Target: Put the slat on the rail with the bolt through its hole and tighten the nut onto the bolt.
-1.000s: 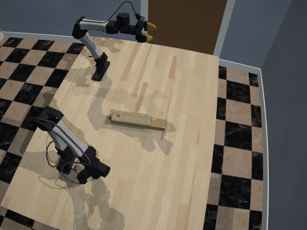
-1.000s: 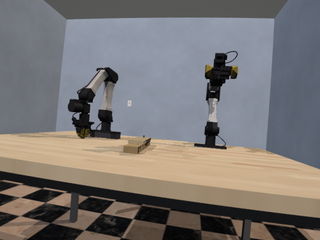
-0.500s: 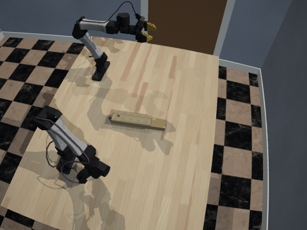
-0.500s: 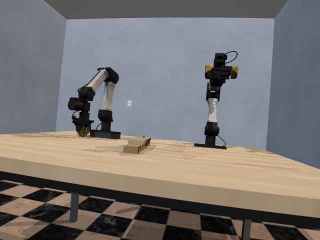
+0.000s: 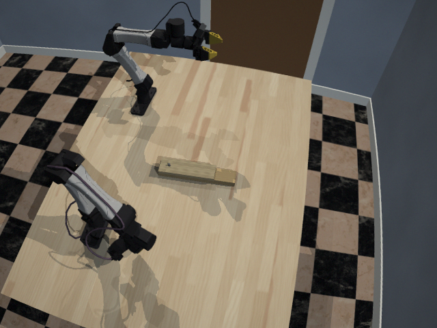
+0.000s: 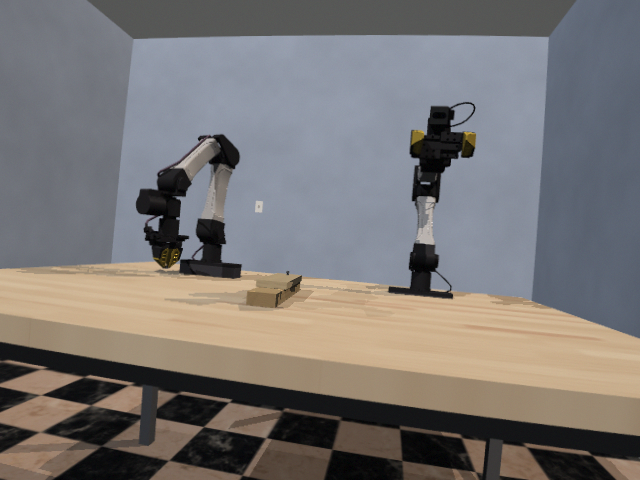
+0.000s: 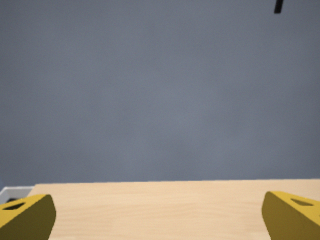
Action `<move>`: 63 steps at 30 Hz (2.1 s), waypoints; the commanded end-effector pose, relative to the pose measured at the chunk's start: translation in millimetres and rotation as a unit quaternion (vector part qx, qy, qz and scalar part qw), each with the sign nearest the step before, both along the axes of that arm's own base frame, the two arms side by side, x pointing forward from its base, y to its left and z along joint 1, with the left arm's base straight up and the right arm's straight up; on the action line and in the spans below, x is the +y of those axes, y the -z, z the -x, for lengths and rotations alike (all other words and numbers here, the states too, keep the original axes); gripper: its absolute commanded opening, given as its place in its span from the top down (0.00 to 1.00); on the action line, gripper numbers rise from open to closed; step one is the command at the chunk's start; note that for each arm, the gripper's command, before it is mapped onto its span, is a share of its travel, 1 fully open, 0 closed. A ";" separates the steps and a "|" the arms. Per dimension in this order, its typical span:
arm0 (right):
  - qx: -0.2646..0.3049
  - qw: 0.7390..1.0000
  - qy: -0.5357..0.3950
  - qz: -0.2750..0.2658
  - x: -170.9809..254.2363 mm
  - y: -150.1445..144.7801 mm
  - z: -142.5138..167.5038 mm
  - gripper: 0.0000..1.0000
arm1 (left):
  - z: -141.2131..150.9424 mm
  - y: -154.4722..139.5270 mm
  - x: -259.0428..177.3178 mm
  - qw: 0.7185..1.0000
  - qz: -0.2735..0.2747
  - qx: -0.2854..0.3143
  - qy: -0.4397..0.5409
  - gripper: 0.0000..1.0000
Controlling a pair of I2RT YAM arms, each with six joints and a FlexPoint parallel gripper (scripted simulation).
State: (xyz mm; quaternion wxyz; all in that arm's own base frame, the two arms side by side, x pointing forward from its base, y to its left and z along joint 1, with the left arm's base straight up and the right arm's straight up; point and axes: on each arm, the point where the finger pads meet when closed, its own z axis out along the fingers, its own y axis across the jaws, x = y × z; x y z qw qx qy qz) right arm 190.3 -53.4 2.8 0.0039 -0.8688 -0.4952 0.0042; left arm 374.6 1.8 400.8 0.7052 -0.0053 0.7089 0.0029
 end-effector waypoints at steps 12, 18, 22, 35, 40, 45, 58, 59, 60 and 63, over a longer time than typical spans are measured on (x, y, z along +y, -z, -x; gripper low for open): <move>-0.009 1.000 0.004 0.003 -2.1 -25.5 -3.3 0.86 | 0.2 -5.9 -1.8 1.000 -0.002 -0.009 0.006 0.00; -0.009 1.000 0.004 0.003 -1.8 -33.4 -2.3 0.86 | 0.2 -5.9 -1.8 1.000 -0.002 -0.009 0.006 0.00; -0.009 1.000 0.004 0.003 -1.5 -38.6 -1.5 0.86 | 0.2 -5.9 -1.8 1.000 -0.002 -0.009 0.006 0.00; -0.012 1.000 0.007 0.001 -0.7 -52.9 0.4 0.86 | 0.2 -5.9 -1.8 1.000 -0.002 -0.009 0.006 0.00; -0.012 1.000 0.008 0.000 -0.5 -53.8 0.2 0.86 | 0.2 -5.9 -1.8 1.000 -0.002 -0.009 0.006 0.00; -0.011 1.000 0.008 0.000 -0.5 -53.5 0.3 0.86 | 0.2 -5.9 -1.8 1.000 -0.002 -0.009 0.006 0.00; -0.008 1.000 0.005 0.002 -0.6 -49.3 1.8 0.86 | 0.2 -5.9 -1.8 1.000 -0.002 -0.009 0.006 0.00; -0.008 1.000 0.005 0.002 -0.6 -49.3 1.8 0.86 | 0.2 -5.9 -1.8 1.000 -0.002 -0.009 0.006 0.00; -0.008 1.000 0.005 0.002 -0.6 -49.3 1.8 0.86 | 0.2 -5.9 -1.8 1.000 -0.002 -0.009 0.006 0.00; -0.009 1.000 -0.004 -0.001 0.4 -52.8 -0.1 0.86 | 0.2 -5.9 -1.8 1.000 -0.002 -0.009 0.006 0.00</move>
